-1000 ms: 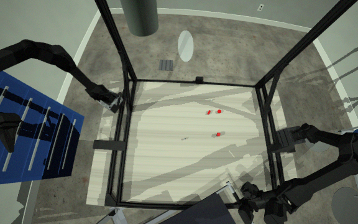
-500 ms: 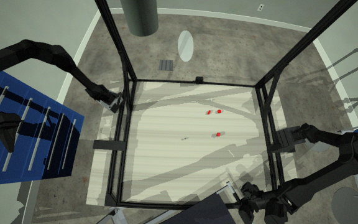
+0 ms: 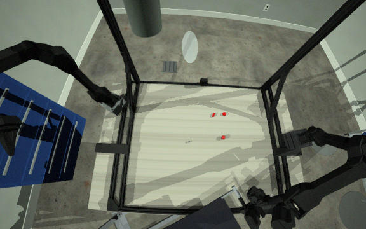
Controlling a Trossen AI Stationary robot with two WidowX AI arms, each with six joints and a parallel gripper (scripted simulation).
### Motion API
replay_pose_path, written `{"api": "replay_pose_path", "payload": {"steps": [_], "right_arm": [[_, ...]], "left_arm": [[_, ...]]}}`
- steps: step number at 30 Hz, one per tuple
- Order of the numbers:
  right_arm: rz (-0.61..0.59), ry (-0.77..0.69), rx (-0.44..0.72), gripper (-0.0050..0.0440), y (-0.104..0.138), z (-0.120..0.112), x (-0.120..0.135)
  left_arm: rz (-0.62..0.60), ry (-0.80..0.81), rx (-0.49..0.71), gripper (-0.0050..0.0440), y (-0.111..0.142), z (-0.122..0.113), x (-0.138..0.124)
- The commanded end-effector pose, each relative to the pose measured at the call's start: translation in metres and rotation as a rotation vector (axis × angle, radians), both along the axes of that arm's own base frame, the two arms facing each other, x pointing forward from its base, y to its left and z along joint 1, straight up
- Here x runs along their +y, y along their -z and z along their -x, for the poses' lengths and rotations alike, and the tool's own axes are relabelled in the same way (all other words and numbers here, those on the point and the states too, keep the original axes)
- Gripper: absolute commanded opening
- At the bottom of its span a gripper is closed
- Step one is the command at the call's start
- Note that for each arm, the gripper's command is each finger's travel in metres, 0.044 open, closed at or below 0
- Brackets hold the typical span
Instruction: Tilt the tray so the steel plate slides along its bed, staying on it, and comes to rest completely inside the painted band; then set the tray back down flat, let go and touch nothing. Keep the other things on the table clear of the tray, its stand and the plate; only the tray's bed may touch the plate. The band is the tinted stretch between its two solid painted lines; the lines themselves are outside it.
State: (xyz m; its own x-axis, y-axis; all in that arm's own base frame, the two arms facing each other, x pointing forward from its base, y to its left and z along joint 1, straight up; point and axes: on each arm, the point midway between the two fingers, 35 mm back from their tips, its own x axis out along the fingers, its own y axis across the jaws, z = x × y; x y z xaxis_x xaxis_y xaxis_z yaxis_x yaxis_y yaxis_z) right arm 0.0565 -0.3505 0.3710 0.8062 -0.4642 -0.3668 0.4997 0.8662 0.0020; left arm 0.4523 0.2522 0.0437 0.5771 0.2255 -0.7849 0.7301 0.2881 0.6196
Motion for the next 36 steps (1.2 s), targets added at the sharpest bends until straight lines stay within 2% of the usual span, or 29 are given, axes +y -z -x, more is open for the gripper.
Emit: {"api": "replay_pose_path", "payload": {"steps": [1,14,19,25,36], "right_arm": [[0.002,0.000,0.001,0.0440,0.000,0.000,0.000],[0.002,0.000,0.001,0.0440,0.000,0.000,0.000],[0.002,0.000,0.001,0.0440,0.000,0.000,0.000],[0.002,0.000,0.001,0.0440,0.000,0.000,0.000],[0.002,0.000,0.001,0.0440,0.000,0.000,0.000]], "left_arm": [[-0.009,-0.002,-0.018,0.0000,-0.004,-0.001,0.001],[-0.006,-0.002,-0.011,0.0000,0.001,0.000,0.001],[0.003,-0.002,0.013,0.0000,0.080,0.006,-0.001],[0.017,-0.002,0.048,0.0000,0.077,0.005,-0.001],[0.014,-0.002,0.040,0.0000,0.048,0.004,-0.001]]}}
